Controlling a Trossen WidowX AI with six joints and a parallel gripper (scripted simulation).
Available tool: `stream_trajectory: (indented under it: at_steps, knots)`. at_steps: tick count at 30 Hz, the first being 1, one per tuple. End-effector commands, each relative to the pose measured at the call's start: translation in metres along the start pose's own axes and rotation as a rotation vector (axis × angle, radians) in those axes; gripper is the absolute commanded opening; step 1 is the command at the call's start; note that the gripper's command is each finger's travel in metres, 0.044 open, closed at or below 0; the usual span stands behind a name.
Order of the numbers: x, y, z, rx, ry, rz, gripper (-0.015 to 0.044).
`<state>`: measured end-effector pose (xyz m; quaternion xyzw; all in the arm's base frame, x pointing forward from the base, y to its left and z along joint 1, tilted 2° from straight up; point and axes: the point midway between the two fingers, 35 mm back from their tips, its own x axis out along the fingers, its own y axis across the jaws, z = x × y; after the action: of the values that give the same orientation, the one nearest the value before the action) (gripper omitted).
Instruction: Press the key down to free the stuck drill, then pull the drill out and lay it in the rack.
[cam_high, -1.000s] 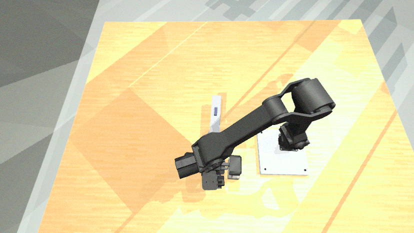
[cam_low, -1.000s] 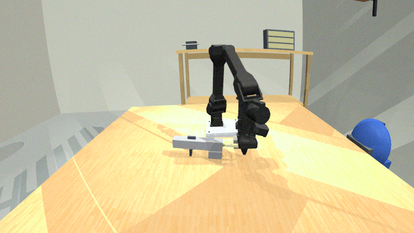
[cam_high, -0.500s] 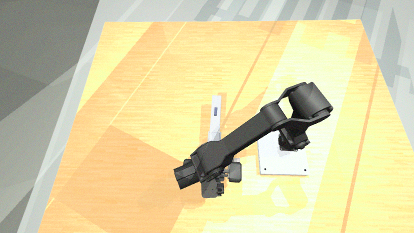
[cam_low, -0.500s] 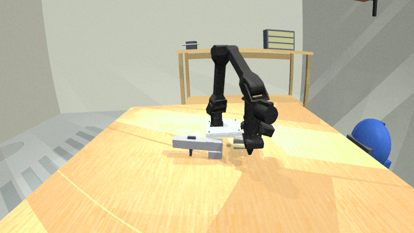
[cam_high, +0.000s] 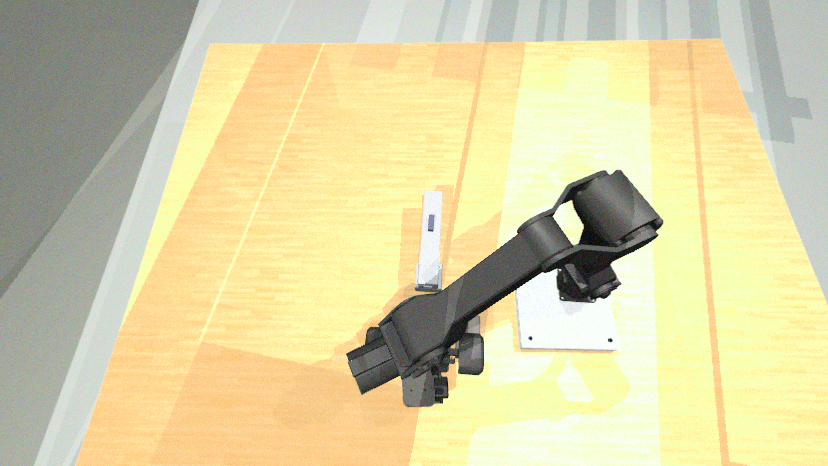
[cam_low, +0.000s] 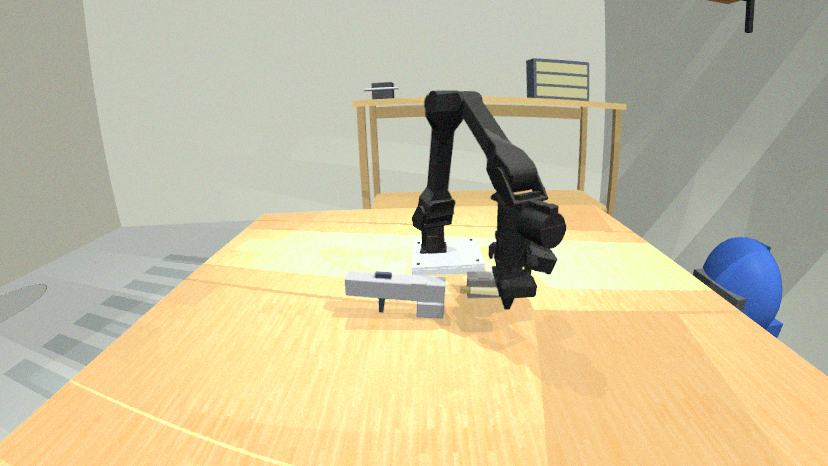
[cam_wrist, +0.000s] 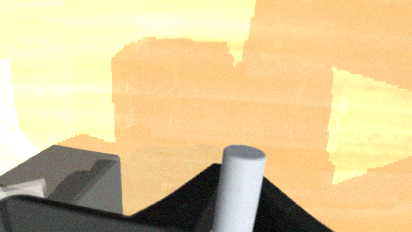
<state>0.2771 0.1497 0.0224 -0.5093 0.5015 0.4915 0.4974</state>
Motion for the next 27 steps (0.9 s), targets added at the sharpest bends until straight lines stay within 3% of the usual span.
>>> stream_trajectory:
  at_steps: [1, 27]
  knots:
    - [-0.0033, -0.0001, -0.0002, 0.003, -0.005, -0.002, 0.0]
    - [-0.0128, 0.0007, -0.0037, 0.003, -0.005, -0.002, 0.0]
